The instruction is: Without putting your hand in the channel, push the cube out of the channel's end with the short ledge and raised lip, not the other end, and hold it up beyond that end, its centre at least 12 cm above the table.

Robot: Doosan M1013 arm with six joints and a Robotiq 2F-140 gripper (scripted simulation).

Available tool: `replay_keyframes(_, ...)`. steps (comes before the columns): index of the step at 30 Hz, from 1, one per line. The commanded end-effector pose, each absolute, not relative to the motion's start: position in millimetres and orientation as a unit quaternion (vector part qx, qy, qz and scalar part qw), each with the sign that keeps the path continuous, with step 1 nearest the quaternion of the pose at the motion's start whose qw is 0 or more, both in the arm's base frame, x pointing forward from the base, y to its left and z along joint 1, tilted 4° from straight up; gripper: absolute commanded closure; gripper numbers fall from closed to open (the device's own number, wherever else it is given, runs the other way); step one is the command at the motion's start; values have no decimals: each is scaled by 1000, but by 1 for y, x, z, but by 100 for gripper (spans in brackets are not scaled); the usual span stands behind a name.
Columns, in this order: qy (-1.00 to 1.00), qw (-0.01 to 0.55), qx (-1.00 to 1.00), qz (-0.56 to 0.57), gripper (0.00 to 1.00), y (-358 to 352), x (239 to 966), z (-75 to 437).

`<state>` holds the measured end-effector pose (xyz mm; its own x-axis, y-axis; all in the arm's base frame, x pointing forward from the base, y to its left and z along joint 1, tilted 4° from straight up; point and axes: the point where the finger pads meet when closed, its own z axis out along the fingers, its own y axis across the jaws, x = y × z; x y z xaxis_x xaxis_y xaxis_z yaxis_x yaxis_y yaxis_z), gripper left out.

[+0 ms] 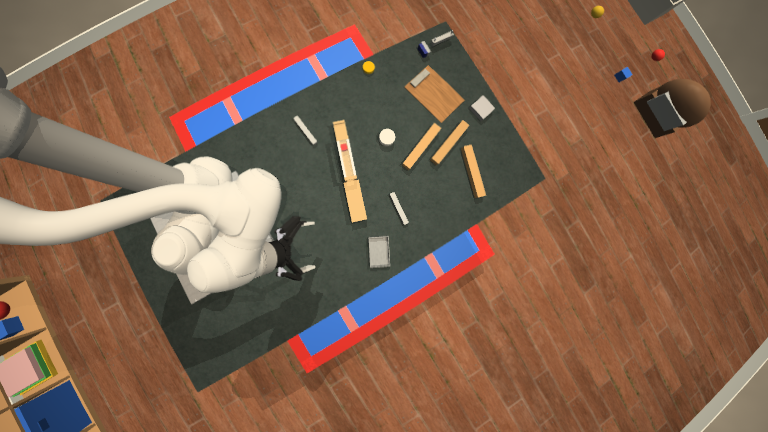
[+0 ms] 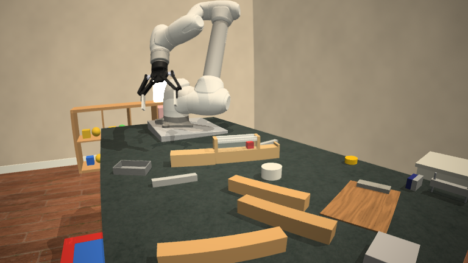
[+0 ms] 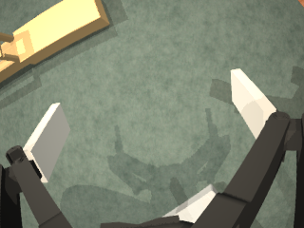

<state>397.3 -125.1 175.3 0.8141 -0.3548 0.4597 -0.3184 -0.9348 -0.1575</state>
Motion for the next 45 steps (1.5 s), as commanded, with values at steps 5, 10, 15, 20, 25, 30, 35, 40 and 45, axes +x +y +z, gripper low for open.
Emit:
replay_keyframes(5, 177, 37, -952, -248, 0, -125, 397, 175)
replay_keyframes(10, 177, 37, -952, -248, 0, -125, 397, 175)
replay_keyframes(15, 177, 37, -952, -248, 0, -125, 397, 175)
replay_keyframes(20, 172, 37, -953, -247, 100, -124, 399, 175)
replay_keyframes(25, 99, 36, -966, -234, 100, -103, 416, 178)
replay_keyframes(30, -81, 34, -976, -201, 100, -44, 455, 181)
replay_keyframes(35, -229, 30, -958, -173, 100, 12, 481, 181)
replay_keyframes(40, -384, 25, -912, -145, 100, 102, 507, 177)
replay_keyframes(45, -533, 17, -839, -109, 100, 152, 514, 173)
